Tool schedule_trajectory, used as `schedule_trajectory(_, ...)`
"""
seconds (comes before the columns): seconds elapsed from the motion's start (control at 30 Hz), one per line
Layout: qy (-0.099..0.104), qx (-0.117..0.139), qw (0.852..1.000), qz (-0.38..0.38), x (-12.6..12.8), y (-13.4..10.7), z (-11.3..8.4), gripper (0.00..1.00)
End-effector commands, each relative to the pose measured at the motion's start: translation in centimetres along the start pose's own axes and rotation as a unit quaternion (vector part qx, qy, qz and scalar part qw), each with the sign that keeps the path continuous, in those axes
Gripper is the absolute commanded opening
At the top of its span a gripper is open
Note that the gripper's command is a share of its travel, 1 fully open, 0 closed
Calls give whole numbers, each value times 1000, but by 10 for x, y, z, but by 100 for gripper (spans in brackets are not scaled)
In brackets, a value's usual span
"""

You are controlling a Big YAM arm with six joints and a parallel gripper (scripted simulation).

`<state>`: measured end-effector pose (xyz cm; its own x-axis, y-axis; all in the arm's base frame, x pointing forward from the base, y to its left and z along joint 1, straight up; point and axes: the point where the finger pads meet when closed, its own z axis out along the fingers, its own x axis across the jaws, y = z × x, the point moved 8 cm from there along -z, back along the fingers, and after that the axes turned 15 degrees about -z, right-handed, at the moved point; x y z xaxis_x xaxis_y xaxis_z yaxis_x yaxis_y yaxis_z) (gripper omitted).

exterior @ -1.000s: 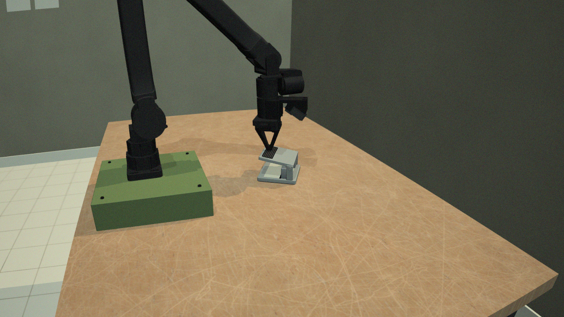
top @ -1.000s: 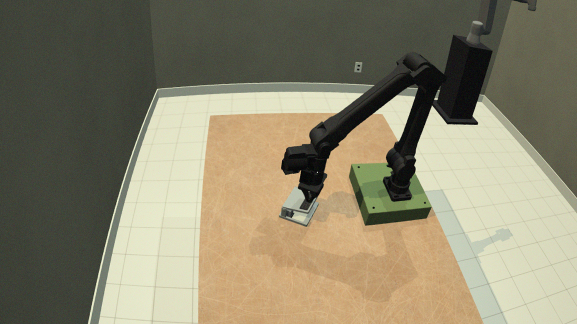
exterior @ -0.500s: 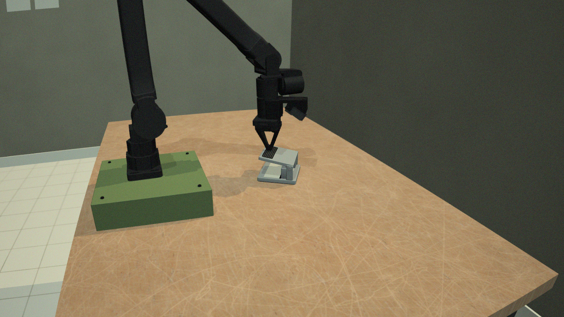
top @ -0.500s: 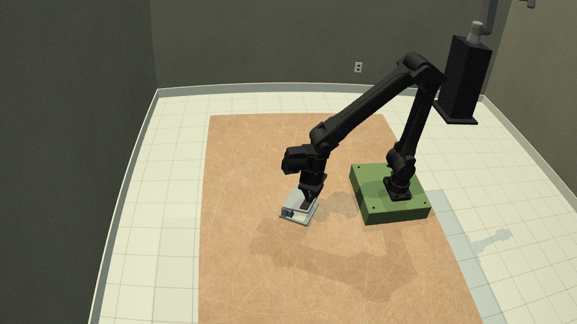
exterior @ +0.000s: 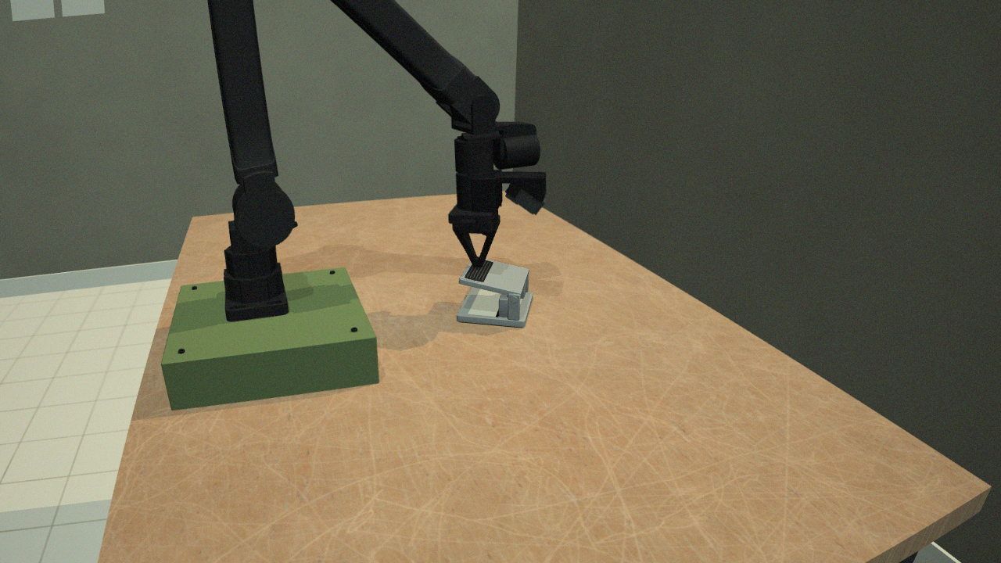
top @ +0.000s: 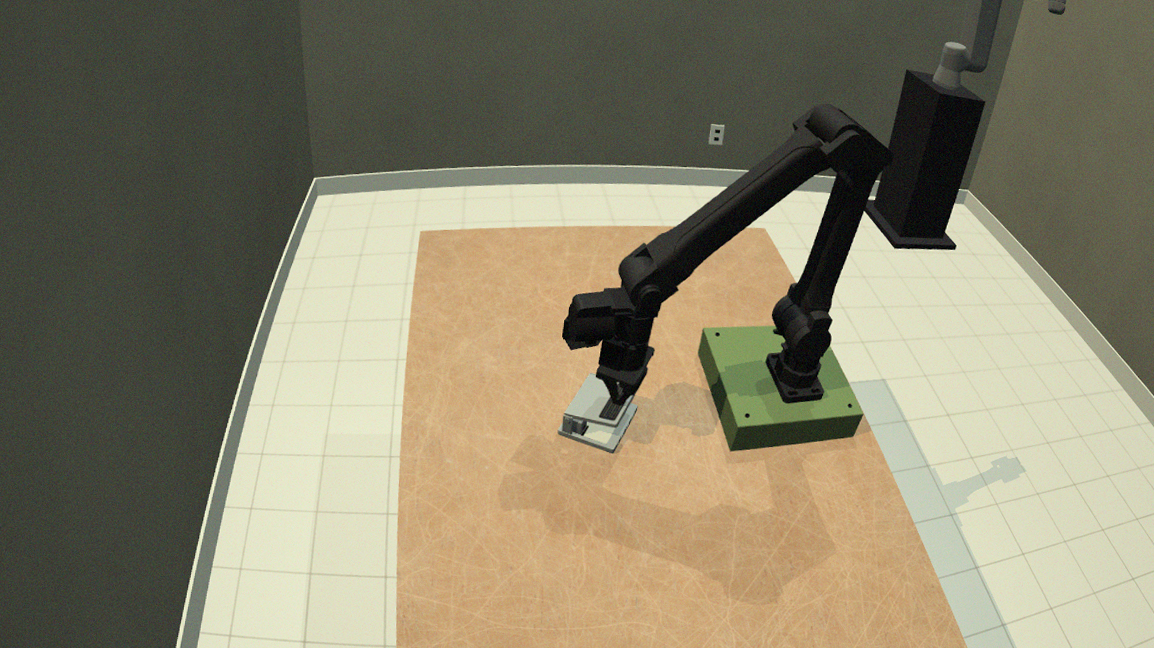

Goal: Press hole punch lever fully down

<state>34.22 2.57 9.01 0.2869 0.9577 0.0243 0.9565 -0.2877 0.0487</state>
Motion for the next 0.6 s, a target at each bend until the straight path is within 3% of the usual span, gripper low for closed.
schedule_trajectory(0.0, -10, 27, 1000, -3, 1, -13, 30, 0)
schedule_trajectory(0.57, -10, 27, 1000, -2, 0, -17, 39, 0)
